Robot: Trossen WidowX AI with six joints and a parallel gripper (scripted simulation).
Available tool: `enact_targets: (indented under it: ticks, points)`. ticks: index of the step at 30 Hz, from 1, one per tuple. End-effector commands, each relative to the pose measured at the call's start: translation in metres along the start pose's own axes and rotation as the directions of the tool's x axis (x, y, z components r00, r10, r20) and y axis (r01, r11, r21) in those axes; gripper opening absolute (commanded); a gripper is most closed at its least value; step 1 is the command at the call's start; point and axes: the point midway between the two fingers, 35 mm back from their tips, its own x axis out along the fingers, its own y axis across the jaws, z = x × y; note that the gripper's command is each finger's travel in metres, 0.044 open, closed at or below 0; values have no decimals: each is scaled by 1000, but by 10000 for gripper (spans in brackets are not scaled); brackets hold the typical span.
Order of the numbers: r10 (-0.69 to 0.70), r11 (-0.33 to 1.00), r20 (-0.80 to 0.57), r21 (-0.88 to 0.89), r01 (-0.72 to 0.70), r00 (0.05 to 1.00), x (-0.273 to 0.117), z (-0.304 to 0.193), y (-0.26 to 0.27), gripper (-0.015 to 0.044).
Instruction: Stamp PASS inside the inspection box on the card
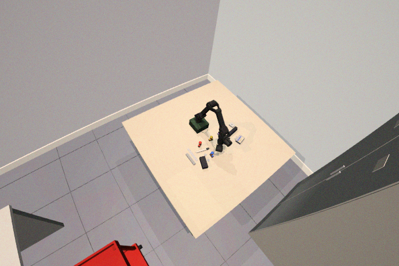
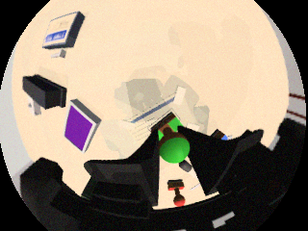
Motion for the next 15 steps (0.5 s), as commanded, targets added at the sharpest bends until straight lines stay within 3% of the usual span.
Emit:
enact_targets:
  ticks: [1, 15]
  points:
    - [3, 1000, 1, -4, -3, 1000, -3, 0, 0, 0]
    - [3, 1000, 1, -4, -3, 1000, -9, 0, 0, 0]
